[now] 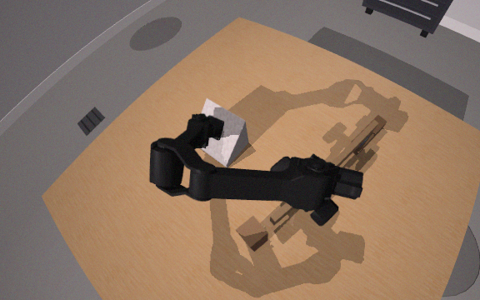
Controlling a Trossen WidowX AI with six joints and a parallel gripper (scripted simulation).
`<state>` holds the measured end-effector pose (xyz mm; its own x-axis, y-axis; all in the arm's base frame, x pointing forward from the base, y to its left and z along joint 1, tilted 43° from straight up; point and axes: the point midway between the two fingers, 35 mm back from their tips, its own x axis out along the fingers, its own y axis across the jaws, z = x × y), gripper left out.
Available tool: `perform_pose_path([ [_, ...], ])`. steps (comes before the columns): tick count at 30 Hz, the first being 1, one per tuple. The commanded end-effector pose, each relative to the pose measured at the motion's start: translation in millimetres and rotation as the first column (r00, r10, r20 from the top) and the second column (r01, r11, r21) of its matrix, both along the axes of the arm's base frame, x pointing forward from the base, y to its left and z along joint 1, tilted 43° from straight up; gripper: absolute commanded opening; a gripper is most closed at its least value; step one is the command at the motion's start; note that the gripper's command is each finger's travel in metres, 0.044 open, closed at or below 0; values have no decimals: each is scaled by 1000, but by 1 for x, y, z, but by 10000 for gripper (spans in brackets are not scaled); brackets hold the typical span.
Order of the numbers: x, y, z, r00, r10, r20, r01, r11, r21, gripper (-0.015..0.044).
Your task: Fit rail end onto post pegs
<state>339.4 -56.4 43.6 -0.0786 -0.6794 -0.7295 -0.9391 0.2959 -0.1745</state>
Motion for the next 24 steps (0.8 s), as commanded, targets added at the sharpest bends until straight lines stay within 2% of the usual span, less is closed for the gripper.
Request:
perform_pose_path([
  [1,1,1,-2,1000,4,2,-4,1000,3,0],
  [24,1,3,-1,1000,4,2,-4,1000,3,0],
])
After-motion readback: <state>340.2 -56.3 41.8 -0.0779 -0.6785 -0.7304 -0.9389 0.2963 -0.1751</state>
